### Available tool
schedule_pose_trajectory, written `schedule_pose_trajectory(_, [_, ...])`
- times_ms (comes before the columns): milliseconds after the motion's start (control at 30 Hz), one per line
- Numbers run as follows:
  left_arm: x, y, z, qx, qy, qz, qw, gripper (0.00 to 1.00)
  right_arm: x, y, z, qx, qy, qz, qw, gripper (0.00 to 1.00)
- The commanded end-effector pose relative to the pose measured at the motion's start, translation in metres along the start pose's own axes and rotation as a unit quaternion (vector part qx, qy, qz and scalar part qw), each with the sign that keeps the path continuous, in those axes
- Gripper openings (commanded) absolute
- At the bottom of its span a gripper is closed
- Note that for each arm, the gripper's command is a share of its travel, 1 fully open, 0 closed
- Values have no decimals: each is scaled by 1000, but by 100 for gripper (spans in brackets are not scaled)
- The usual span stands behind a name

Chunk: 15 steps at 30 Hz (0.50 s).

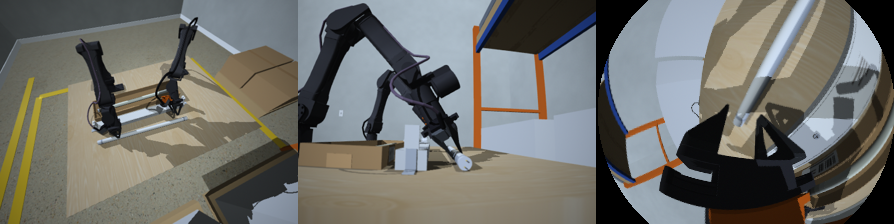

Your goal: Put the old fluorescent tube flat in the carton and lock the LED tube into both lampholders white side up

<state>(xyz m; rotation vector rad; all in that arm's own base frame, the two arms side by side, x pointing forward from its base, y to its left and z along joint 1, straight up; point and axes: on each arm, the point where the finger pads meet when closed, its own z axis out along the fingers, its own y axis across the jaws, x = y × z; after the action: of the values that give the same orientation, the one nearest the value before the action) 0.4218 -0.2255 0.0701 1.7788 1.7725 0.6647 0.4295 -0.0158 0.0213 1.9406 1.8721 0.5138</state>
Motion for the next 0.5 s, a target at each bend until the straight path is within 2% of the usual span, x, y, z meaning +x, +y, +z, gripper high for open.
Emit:
schedule_pose_trajectory(0, [0,1,4,46,4,2,999,49,-7,9,-7,-13,-11,-2,1000,11])
schedule_pose_trajectory(100, [0,0,6,62,5,6,998,49,-7,9,-7,-13,-11,-2,1000,11])
schedule_pose_trajectory(233, [1,-5,8,138,12,24,990,49,-7,9,-7,-13,-11,-2,1000,11])
schedule_pose_trajectory(267, [-7,-8,6,118,9,29,993,49,-7,9,-7,-13,-11,-2,1000,11])
schedule_pose_trajectory(300, [-4,13,12,89,8,6,996,49,-7,9,-7,-13,-11,-2,1000,11])
schedule_pose_trajectory(467, [-1,10,12,146,9,17,989,49,-7,9,-7,-13,-11,-2,1000,11])
